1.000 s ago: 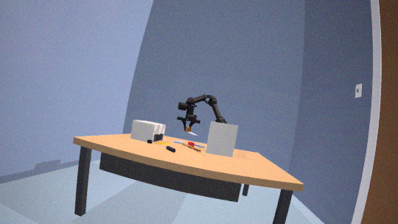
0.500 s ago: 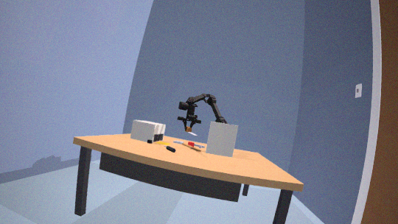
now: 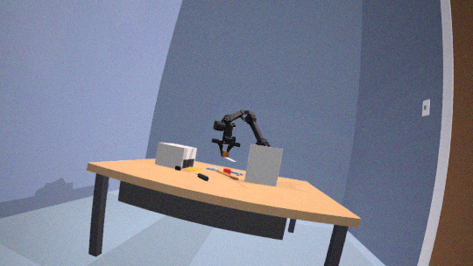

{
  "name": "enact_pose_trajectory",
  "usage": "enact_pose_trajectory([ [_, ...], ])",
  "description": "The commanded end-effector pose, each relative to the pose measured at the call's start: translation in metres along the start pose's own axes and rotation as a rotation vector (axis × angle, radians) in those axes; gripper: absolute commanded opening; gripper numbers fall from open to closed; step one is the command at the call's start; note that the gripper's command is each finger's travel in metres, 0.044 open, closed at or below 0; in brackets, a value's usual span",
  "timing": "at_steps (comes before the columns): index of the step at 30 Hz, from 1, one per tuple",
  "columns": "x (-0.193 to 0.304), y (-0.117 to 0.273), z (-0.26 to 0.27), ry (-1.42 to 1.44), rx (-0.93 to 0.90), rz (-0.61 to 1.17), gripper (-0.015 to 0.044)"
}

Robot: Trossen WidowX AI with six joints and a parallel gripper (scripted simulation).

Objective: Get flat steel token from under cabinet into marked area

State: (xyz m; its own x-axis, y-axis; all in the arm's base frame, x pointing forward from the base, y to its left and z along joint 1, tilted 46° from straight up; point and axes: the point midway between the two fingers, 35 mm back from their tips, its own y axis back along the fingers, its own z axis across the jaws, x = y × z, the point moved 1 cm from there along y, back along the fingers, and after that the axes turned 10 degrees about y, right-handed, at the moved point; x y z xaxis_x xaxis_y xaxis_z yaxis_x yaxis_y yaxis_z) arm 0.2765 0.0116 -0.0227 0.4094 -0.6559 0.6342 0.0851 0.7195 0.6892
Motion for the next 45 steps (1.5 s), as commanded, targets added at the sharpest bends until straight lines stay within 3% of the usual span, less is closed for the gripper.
enact_pose_trajectory([
  [1, -0.011, 0.003, -0.003, -0.006, 0.01, -0.013, 0.0],
  [45, -0.092, 0.005, -0.015, -0.006, 0.012, -0.018, 0.0],
])
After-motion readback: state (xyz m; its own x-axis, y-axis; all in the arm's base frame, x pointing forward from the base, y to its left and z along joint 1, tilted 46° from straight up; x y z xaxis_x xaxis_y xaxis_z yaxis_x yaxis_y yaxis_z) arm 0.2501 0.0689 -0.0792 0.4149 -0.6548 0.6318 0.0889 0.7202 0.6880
